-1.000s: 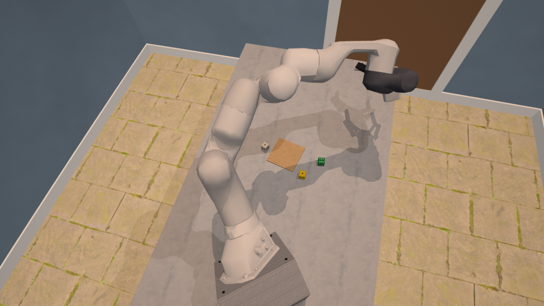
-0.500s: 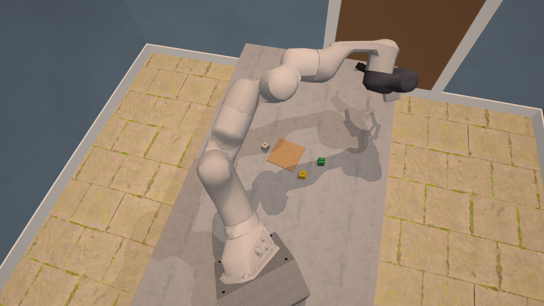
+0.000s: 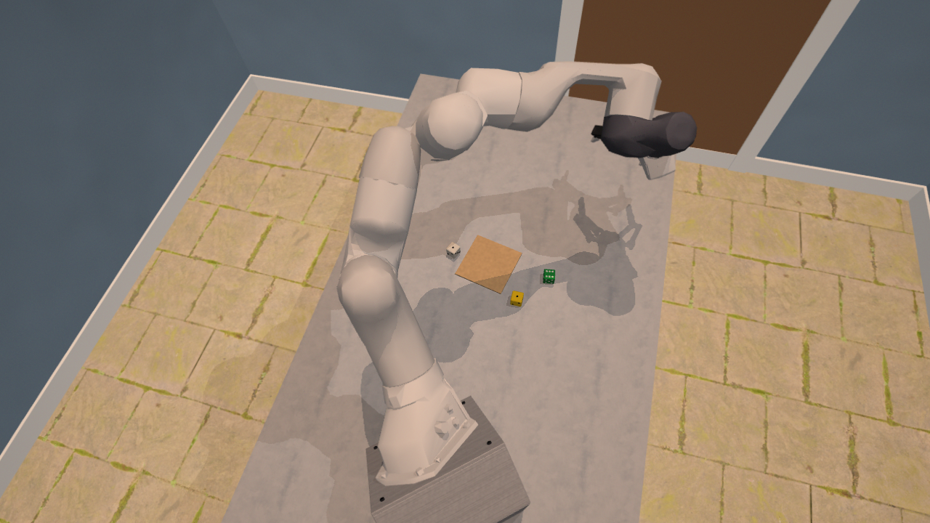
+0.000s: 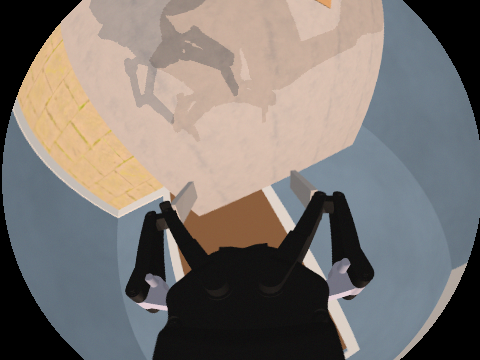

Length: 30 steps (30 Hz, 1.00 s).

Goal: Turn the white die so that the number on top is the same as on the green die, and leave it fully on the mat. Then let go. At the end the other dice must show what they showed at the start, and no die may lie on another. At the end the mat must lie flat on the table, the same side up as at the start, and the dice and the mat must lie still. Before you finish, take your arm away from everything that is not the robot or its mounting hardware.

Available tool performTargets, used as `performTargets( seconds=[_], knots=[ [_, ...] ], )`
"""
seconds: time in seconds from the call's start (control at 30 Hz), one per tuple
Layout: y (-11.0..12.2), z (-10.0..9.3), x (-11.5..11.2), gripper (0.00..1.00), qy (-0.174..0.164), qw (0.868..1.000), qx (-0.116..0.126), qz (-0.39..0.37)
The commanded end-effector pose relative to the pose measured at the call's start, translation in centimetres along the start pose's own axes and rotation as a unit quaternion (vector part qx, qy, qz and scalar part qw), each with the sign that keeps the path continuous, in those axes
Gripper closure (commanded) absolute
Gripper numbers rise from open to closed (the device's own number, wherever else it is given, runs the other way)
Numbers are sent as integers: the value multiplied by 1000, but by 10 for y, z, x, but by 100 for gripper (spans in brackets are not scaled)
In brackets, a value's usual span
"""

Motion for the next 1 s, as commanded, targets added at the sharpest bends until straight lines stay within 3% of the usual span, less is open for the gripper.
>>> performTargets(
  seconds=[0.0,0.03,0.57,0.97],
  knots=[
    [-1,-3,10,0,15,998,9,-61],
    [5,-9,22,0,35,996,17,-86],
    [35,-37,75,0,115,976,33,-184],
    [69,-71,133,0,191,941,29,-277]
  ],
)
Point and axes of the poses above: the point where the finger pads meet when closed, its own z axis out along the fingers, its own y axis across the jaws, x = y × z, the point moved 8 cm from there along -z, back along the fingers, and after that the axes turned 11 degrees about -z, right-handed, at the moved point
